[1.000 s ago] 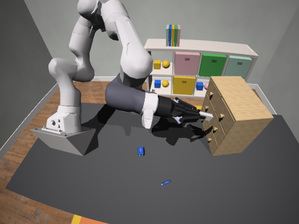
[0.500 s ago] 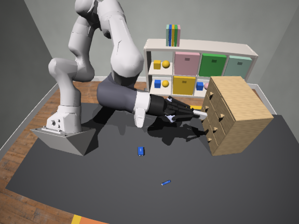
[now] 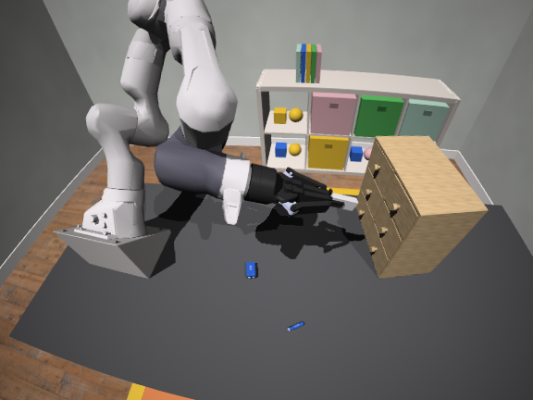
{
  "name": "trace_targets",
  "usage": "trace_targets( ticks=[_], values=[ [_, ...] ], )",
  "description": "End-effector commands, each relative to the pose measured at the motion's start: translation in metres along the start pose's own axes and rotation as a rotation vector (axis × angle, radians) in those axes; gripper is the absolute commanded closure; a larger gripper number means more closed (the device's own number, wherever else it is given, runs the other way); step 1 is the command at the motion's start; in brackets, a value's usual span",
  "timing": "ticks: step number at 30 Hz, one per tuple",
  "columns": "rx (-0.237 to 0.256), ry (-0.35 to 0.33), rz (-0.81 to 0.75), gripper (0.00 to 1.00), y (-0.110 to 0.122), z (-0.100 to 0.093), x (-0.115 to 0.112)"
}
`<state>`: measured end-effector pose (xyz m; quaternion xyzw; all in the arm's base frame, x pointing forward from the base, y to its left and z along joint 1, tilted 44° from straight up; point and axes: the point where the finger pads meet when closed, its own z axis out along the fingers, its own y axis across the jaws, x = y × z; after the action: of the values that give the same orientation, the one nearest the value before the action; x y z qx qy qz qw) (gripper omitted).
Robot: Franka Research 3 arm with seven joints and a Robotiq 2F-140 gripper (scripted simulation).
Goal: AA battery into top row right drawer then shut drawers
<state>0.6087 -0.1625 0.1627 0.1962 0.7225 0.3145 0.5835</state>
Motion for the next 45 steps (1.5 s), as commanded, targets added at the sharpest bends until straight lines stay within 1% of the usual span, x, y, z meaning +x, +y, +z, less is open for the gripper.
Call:
trace_targets(
  ticks=[1,7,13,15,17,24,30,32,39,45],
  values=[
    [-0.006,0.005,0.0,0.9,0.002,-0.002,-0.001],
    [-0.006,0.045,-0.001,0.9,0.002,-0.006,-0.003],
    [-0.006,0.133,-0.001,0.9,0.002,-0.015,-0.007],
    [-0.006,0.133,-0.001,0.9,0.002,-0.015,-0.007],
    [-0.006,0.172,-0.001,0.9,0.002,-0.019,-0.009],
    [-0.006,0.342,-0.001,0.9,0.002,-0.038,-0.017],
    [-0.006,0.528,-0.002,0.9,0.002,-0.057,-0.026],
    [-0.006,0.528,-0.002,0.9,0.002,-0.057,-0.026],
    [-0.006,0.773,-0.003,0.9,0.001,-0.083,-0.038],
    [-0.005,0.94,-0.003,0.9,0.001,-0.101,-0.046]
  ],
)
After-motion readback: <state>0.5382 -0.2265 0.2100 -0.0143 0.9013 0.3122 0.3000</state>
